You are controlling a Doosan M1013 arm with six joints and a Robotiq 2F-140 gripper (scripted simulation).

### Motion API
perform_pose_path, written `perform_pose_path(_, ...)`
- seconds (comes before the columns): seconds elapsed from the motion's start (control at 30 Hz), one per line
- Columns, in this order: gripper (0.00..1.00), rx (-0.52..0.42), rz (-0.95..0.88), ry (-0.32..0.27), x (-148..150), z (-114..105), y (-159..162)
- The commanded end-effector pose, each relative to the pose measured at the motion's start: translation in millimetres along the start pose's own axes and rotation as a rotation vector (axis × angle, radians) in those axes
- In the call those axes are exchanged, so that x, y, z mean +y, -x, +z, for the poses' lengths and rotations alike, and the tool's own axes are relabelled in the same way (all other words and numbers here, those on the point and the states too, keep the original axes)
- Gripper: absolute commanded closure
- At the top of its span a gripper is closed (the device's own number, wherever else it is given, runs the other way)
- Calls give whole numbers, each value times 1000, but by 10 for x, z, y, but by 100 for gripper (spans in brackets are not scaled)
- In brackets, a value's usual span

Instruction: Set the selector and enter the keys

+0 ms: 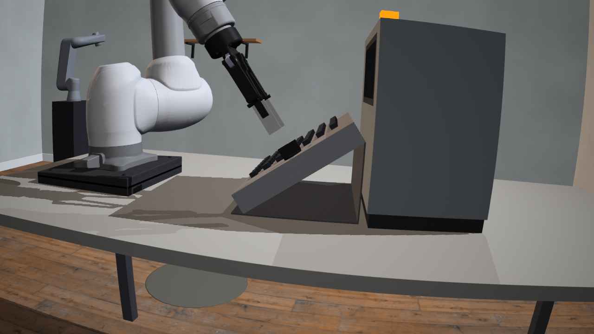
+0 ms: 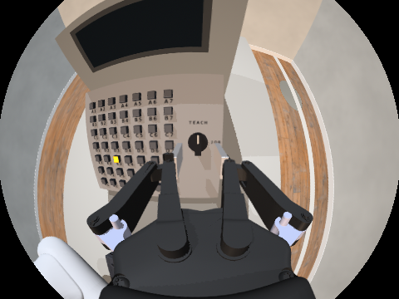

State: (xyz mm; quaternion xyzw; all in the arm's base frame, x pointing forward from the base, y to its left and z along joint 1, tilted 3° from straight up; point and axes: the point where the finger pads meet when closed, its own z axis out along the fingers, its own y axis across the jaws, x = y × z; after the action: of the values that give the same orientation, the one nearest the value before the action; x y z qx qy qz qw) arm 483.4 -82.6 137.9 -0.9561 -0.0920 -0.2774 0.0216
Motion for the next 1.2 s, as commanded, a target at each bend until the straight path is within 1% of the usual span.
perform_pose_path(0.0,67,0,0,0,0,8,0)
perform_pose_path(0.4,67,0,0,0,0,88,0)
perform_pose_path(0.87,67,0,0,0,0,243,-1)
perform_pose_path(1.17,67,0,0,0,0,280,-1)
